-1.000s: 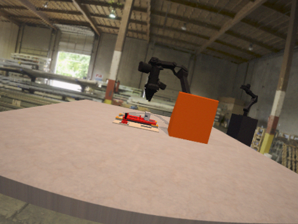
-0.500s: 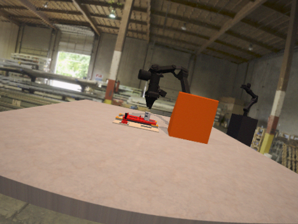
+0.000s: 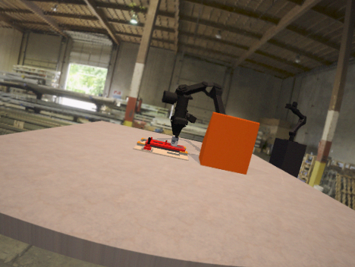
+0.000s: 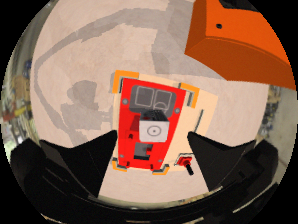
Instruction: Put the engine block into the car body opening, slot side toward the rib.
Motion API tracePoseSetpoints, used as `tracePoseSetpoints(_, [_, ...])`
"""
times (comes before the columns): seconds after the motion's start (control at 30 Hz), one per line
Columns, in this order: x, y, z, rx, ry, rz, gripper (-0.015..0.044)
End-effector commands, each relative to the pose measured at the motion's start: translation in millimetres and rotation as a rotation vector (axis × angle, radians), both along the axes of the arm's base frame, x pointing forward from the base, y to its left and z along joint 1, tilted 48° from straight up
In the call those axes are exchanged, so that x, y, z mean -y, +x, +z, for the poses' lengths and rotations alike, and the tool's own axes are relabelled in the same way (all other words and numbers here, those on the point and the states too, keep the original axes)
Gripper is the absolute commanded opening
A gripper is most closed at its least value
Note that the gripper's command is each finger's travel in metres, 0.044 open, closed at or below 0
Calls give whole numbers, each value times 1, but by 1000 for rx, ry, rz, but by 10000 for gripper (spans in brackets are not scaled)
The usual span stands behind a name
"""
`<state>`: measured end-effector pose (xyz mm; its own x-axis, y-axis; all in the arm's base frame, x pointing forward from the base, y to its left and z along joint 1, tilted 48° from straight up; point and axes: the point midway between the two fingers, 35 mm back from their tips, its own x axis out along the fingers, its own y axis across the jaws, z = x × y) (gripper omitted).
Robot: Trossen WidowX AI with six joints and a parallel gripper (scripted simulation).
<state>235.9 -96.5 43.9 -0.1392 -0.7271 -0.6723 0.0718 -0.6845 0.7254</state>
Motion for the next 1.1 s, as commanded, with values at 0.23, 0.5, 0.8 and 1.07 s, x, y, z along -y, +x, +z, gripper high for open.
tracePoseSetpoints(0.23, [13,-3,-13,-24,-11,8,440])
tracePoseSetpoints(0.5, [22,-6,-21,-38,-17,9,440])
tracePoseSetpoints(0.8, [27,-7,-26,-46,-21,10,361])
tracePoseSetpoints(1.07, [27,-7,-26,-46,-21,10,151])
